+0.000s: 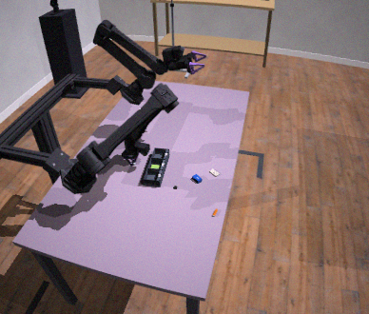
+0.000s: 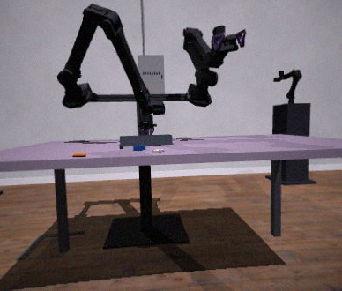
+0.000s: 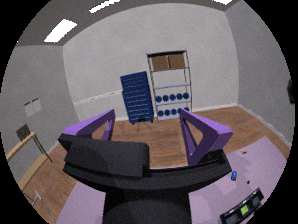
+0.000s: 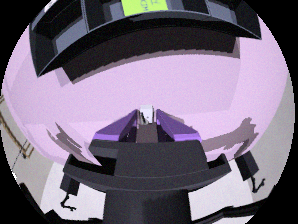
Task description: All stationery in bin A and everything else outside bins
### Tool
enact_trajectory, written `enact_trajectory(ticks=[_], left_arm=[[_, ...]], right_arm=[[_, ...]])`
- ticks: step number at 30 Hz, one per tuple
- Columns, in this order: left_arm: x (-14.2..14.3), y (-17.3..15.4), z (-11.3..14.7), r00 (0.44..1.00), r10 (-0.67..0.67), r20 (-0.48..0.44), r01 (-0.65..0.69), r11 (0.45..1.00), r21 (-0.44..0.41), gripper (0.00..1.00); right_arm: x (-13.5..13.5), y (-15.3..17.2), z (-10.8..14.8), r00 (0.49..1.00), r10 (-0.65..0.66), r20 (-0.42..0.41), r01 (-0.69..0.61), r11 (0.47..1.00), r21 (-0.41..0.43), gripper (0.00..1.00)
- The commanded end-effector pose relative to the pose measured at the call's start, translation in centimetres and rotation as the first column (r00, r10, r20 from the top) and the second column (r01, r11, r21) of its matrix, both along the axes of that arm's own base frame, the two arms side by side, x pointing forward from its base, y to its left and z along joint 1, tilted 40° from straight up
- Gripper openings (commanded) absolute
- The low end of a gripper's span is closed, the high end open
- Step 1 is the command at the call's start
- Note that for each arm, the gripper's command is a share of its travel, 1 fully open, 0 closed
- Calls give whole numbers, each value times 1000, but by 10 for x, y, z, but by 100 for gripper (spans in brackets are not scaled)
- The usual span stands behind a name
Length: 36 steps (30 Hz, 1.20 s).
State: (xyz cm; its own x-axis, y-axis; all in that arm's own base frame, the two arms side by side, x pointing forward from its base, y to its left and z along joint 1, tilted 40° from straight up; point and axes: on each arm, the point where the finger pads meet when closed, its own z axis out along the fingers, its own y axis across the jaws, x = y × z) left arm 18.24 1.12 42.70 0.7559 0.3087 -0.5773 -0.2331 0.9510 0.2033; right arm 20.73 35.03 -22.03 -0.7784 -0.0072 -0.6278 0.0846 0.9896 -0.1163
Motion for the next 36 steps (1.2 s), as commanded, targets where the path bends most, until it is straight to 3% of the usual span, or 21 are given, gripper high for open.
enact_trajectory(ticks=[1,30,36], left_arm=[[-7,0,9,999,4,35,-4,1000,5,100],[-7,0,9,999,4,35,-4,1000,5,100],[-7,0,9,999,4,35,-4,1000,5,100]], right_arm=[[0,6,2,1000,8,4,-8,1000,11,10],[7,11,4,1000,3,9,-3,1000,26,10],[-14,11,19,1000,18,6,-18,1000,15,10]])
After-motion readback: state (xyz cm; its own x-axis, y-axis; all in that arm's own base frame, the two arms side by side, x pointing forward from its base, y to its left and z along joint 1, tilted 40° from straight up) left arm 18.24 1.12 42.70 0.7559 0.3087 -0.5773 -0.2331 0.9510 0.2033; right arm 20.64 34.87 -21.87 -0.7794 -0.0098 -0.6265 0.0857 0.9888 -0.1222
